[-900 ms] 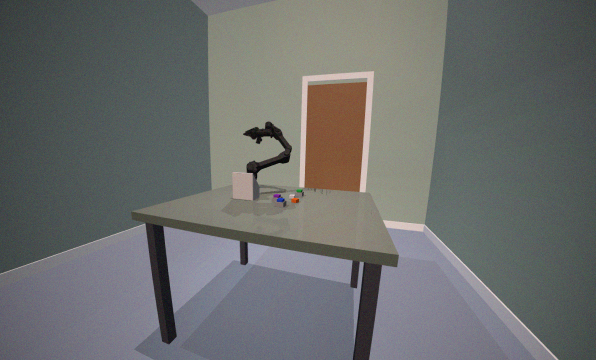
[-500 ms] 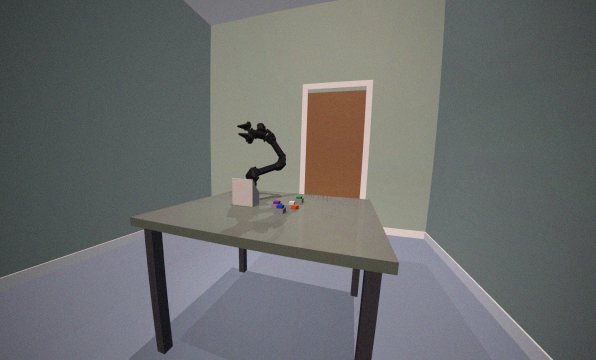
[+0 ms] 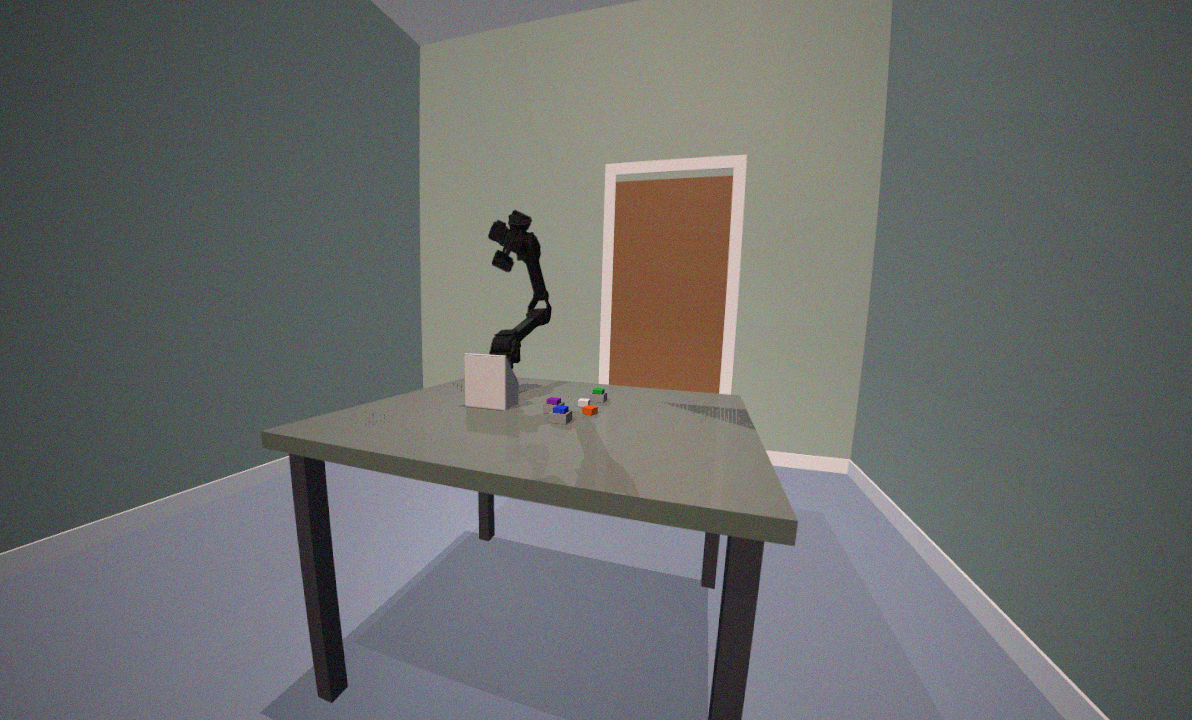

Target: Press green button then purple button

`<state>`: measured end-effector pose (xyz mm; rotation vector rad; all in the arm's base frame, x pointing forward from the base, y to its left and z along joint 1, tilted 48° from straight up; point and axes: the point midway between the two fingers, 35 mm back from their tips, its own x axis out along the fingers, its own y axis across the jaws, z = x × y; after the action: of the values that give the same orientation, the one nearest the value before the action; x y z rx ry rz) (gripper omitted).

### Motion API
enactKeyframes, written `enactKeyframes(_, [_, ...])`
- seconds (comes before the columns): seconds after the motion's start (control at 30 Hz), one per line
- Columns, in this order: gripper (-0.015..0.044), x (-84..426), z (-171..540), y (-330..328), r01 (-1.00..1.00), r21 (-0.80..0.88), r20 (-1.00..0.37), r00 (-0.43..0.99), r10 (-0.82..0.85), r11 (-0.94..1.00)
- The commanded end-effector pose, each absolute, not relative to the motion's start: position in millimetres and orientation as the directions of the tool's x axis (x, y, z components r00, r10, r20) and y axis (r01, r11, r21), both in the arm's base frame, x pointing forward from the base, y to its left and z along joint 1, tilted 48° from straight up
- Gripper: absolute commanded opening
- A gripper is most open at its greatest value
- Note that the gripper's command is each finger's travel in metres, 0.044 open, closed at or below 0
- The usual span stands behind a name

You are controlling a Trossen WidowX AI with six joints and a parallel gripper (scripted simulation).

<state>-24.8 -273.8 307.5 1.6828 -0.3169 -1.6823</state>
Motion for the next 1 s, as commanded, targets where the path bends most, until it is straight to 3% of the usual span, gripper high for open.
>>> enactKeyframes(0.0, [0.04,33,283,-279,0.547,0.582,-0.807,0.295,-0.511,-0.602])
enactKeyframes(0.2, [0.04,129,249,-257,0.805,0.54,-0.84,0.493,-0.227,-0.248])
enactKeyframes(0.4, [0.04,211,219,-201,0.814,0.552,-0.834,0.542,0.11,0.181])
enactKeyframes(0.67, [0.04,279,185,-88,0.489,0.641,-0.767,0.377,0.519,0.592])
enactKeyframes(0.87, [0.04,293,165,6,0.144,0.731,-0.683,0.137,0.718,0.667])
enactKeyframes(0.97, [0.04,292,163,17,0.105,0.741,-0.671,0.106,0.734,0.663])
